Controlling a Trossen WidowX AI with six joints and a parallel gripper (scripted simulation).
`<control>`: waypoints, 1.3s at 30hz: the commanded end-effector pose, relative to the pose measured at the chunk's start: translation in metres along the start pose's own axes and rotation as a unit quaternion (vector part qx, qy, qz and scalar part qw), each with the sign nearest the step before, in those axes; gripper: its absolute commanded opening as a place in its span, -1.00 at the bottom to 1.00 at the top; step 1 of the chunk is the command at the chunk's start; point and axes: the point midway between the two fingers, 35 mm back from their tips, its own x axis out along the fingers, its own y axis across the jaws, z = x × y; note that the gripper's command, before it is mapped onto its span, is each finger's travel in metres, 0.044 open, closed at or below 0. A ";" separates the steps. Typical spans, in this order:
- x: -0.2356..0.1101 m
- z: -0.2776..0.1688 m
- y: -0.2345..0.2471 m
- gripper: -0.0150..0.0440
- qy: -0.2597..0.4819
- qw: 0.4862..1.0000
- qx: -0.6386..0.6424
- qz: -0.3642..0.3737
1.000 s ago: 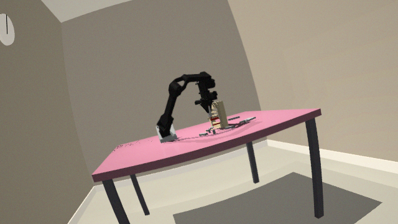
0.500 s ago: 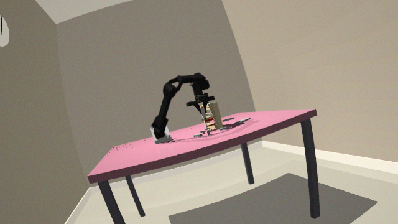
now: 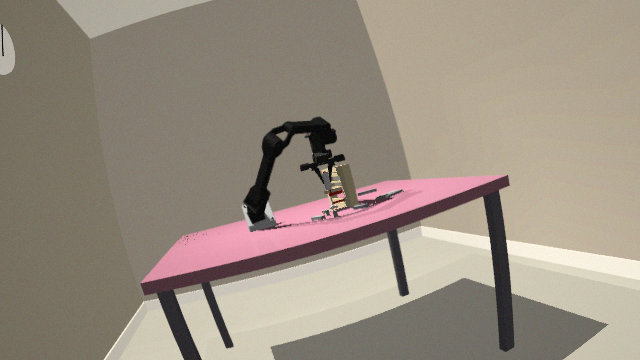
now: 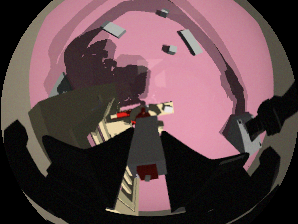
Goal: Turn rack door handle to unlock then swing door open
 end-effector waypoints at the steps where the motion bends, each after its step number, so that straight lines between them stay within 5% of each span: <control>1: 0.000 -0.001 0.001 -0.44 0.002 1.000 0.015 0.002; 14: 0.000 -0.001 0.001 -0.44 0.002 1.000 0.015 0.002; 25: 0.000 -0.001 0.001 0.48 0.002 1.000 0.015 0.002; 39: 0.000 -0.001 0.001 0.48 0.002 0.957 -0.290 0.003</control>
